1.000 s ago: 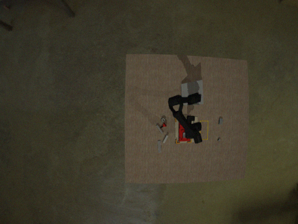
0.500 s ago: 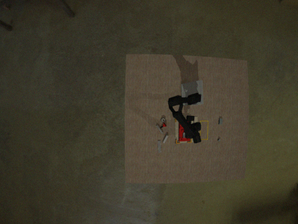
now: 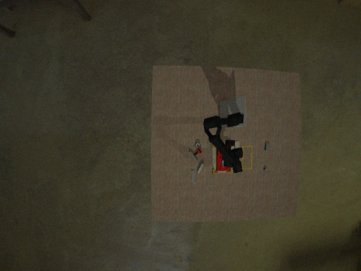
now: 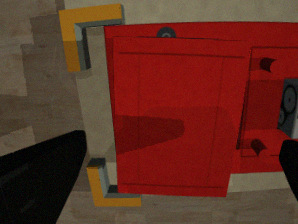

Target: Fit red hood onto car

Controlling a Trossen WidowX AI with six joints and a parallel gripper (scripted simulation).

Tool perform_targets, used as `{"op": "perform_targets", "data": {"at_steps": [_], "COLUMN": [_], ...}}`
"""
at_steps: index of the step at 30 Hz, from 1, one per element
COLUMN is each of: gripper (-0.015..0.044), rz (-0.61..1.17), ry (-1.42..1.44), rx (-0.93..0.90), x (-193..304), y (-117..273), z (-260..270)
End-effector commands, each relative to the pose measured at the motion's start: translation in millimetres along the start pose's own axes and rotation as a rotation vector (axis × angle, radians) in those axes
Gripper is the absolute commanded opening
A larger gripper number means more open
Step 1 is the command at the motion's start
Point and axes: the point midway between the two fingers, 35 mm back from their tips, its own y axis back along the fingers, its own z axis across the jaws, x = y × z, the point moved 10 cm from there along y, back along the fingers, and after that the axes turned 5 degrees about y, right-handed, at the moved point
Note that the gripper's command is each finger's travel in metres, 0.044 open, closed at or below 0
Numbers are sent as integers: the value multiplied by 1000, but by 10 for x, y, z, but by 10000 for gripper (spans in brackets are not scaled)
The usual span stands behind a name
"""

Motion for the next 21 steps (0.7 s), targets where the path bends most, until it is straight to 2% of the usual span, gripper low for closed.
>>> {"op": "perform_targets", "data": {"at_steps": [1, 21], "gripper": [440, 440], "rz": [5, 7], "ry": [8, 8], "rx": [-2, -2], "x": [-2, 11], "y": [-34, -158], "z": [5, 9]}}
